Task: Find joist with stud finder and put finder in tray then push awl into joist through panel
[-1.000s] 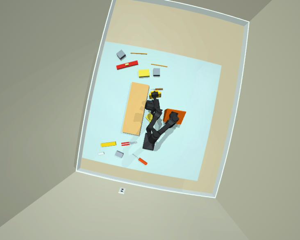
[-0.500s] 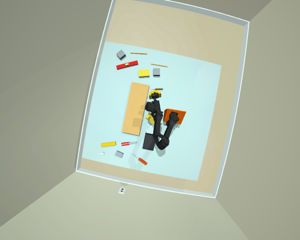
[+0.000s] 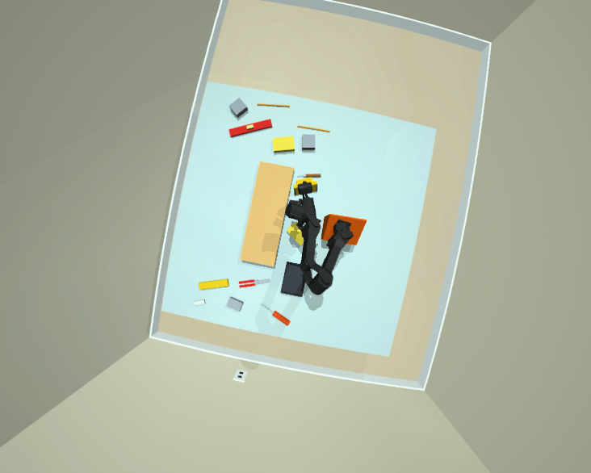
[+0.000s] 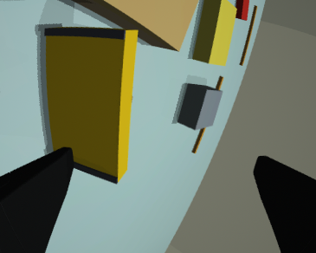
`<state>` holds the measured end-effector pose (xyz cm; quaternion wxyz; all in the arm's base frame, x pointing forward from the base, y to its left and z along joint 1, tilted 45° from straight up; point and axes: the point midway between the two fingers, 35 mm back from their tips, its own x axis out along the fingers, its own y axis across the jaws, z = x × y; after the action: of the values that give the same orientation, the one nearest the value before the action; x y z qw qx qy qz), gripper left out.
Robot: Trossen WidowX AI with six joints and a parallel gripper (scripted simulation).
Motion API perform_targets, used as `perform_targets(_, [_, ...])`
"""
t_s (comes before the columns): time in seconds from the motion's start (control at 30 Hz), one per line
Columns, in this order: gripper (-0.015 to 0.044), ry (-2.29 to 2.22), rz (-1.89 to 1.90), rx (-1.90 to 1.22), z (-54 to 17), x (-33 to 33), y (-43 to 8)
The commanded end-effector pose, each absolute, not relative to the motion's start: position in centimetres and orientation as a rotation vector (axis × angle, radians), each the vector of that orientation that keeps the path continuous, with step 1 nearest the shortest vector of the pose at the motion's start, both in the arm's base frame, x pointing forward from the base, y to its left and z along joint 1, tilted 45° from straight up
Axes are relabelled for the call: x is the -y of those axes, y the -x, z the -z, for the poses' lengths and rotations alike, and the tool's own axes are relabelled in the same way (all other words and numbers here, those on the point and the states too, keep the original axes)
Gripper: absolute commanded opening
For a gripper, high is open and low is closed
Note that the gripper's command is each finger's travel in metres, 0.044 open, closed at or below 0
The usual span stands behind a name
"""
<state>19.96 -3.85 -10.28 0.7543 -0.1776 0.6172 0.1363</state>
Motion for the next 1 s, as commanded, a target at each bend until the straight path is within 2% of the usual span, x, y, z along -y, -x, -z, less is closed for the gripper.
perform_targets(0.0, [0.044, 0.471, -0.474, -1.372, 11.2, 4.0, -20.5])
perform_targets(0.23, [0.044, 0.67, -1.079, -1.267, 14.1, 4.6, -21.6])
perform_targets(0.5, [0.044, 0.786, -1.619, -0.786, 17.1, 5.5, -22.3])
perform_targets(0.8, [0.044, 0.865, -1.788, -0.252, 19.0, 6.3, -22.6])
perform_targets(0.97, [0.044, 0.87, -1.79, -0.227, 19.1, 6.3, -22.6])
